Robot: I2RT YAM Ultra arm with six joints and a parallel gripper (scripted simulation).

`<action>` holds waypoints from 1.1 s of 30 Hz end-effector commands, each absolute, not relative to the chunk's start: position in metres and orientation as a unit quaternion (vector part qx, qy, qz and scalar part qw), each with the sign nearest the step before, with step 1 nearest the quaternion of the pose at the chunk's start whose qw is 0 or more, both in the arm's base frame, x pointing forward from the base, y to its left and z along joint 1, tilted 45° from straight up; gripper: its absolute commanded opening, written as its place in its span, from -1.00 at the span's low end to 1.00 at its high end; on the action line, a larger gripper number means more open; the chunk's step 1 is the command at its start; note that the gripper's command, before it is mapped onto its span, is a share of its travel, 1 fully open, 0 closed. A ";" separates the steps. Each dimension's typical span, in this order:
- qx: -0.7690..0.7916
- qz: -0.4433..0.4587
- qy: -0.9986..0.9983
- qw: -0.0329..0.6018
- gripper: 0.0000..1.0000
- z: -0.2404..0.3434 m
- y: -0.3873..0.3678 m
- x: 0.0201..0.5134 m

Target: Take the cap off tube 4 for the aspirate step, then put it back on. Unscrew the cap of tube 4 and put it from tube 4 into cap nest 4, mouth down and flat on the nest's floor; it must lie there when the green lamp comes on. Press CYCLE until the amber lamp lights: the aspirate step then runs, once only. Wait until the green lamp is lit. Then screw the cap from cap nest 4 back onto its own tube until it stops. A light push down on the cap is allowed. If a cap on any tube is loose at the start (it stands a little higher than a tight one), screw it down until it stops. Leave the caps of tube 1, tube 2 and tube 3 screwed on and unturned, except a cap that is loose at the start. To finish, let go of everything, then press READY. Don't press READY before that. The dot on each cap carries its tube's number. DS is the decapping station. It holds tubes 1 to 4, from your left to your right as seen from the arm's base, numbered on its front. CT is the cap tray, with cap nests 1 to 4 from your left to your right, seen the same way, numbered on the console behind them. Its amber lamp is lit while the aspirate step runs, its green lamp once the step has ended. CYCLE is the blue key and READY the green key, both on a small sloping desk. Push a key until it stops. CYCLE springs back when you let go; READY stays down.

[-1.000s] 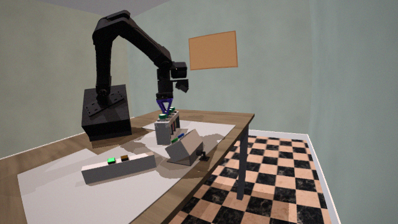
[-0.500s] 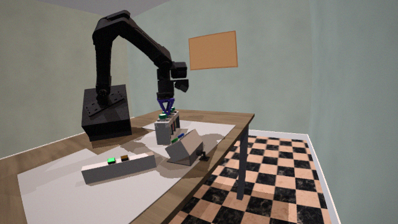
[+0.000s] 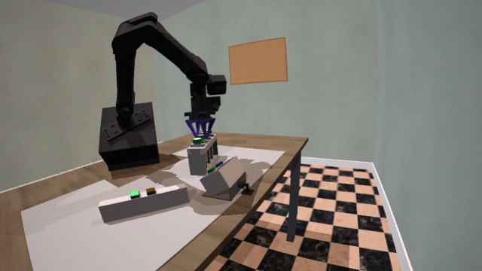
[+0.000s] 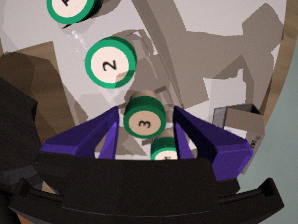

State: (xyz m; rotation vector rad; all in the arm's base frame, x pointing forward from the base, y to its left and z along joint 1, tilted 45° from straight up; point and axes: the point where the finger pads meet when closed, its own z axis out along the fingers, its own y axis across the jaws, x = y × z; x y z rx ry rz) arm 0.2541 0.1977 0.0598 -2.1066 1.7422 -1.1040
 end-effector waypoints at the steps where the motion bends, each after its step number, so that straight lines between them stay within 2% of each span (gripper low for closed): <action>1: -0.787 -0.382 0.482 0.051 -0.02 0.062 0.201 0.253; 3: -0.787 -0.382 0.482 0.051 -0.02 0.062 0.201 0.253; 10: -0.868 -0.384 0.313 -0.028 -0.02 0.062 0.200 0.252; 20: -0.868 -0.384 0.313 -0.028 -0.02 0.062 0.200 0.252; 21: -0.868 -0.384 0.313 -0.028 -1.00 0.062 0.200 0.252; 33: -0.868 -0.384 0.313 -0.028 -1.00 0.062 0.200 0.252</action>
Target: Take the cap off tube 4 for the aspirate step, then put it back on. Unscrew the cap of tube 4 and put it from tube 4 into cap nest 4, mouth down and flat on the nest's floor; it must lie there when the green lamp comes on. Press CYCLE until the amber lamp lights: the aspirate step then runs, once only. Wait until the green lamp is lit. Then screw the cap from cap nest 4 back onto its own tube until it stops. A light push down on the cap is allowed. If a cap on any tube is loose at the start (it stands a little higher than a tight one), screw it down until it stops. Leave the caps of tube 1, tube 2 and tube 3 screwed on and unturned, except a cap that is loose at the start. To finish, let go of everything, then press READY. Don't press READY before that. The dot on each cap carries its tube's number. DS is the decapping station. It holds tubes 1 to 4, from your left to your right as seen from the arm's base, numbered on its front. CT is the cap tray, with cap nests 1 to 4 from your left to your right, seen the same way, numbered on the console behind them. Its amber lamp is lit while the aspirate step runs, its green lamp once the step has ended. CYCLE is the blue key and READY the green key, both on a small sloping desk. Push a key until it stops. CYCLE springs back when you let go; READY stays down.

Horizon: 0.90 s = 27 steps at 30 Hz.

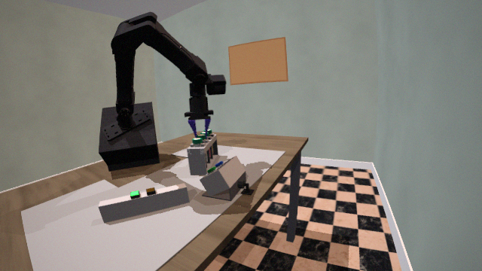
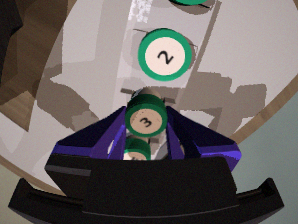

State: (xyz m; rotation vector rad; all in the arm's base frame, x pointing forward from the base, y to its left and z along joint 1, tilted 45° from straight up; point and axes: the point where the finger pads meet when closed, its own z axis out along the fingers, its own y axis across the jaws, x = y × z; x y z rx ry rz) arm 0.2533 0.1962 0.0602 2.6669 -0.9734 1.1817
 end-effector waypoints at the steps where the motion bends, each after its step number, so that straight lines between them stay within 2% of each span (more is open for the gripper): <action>1: 0.860 0.385 -0.335 0.018 -1.00 0.062 0.200 0.252; 4: 0.851 0.385 -0.356 0.008 -1.00 0.062 0.200 0.252; 19: 0.662 0.361 -0.643 -0.133 -1.00 0.062 0.199 0.253; 21: 0.662 0.361 -0.643 -0.133 -1.00 0.062 0.199 0.253; 27: 0.558 0.337 -0.735 -0.186 -1.00 0.061 0.199 0.253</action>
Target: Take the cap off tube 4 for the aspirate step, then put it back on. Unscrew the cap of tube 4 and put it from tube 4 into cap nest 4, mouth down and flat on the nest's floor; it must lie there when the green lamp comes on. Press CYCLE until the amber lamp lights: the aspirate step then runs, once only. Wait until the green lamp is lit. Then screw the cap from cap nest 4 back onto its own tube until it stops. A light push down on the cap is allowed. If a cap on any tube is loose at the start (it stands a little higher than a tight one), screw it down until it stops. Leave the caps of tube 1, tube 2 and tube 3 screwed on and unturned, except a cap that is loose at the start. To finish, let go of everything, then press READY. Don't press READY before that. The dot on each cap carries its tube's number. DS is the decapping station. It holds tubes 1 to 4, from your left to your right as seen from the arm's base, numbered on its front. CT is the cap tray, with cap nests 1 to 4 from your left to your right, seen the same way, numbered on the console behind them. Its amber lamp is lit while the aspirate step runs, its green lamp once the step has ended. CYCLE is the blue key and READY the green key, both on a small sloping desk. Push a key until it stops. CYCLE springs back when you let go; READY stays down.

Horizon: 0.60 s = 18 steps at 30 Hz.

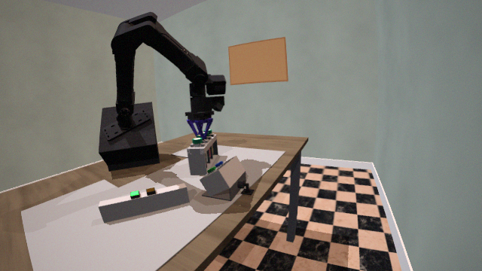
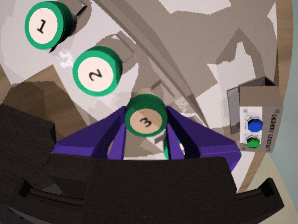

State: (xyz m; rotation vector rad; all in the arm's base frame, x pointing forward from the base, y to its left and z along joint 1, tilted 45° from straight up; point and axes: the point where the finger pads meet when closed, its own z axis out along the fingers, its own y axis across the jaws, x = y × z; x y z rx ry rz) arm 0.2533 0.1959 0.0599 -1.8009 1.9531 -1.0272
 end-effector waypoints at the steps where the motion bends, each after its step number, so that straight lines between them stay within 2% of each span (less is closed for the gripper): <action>1: -0.540 -0.333 0.748 0.194 -1.00 0.061 0.199 0.253; 18: -0.228 -0.239 0.894 0.303 -1.00 0.061 0.199 0.253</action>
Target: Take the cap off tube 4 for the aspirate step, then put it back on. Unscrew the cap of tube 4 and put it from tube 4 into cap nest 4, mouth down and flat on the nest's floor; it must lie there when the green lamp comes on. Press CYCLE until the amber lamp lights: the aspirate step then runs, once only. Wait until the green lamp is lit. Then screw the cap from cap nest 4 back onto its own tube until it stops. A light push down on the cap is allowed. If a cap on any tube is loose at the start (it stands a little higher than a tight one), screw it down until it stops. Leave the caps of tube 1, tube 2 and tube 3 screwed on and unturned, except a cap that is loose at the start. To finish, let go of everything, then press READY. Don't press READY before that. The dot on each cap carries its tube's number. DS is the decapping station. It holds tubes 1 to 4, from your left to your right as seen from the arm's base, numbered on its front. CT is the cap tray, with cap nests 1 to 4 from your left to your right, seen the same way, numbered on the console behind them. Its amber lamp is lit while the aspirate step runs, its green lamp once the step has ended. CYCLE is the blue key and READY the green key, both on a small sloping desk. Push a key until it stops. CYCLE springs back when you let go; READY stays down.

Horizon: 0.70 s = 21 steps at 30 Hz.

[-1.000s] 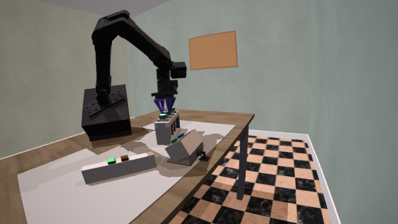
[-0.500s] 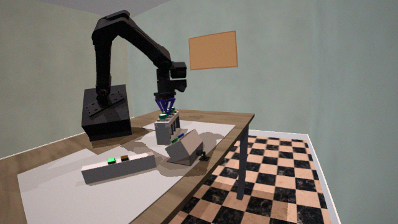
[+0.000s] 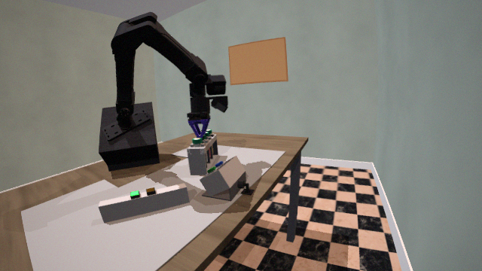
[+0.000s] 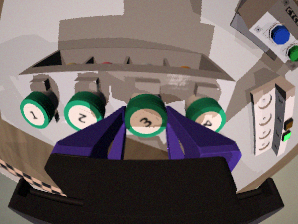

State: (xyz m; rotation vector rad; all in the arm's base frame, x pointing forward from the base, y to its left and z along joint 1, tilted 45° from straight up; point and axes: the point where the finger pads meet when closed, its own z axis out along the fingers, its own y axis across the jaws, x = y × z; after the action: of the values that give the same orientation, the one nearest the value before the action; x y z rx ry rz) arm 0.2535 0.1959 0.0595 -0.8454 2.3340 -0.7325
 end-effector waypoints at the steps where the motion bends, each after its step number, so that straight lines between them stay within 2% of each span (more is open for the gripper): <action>1: -0.206 -0.231 0.900 0.308 -1.00 0.061 0.199 0.253; 21: 0.170 -0.089 0.907 0.375 -1.00 0.061 0.199 0.253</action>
State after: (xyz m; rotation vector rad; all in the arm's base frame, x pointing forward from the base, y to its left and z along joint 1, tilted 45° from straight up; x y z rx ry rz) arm 0.2539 0.1958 0.0591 0.2703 2.3573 -0.3128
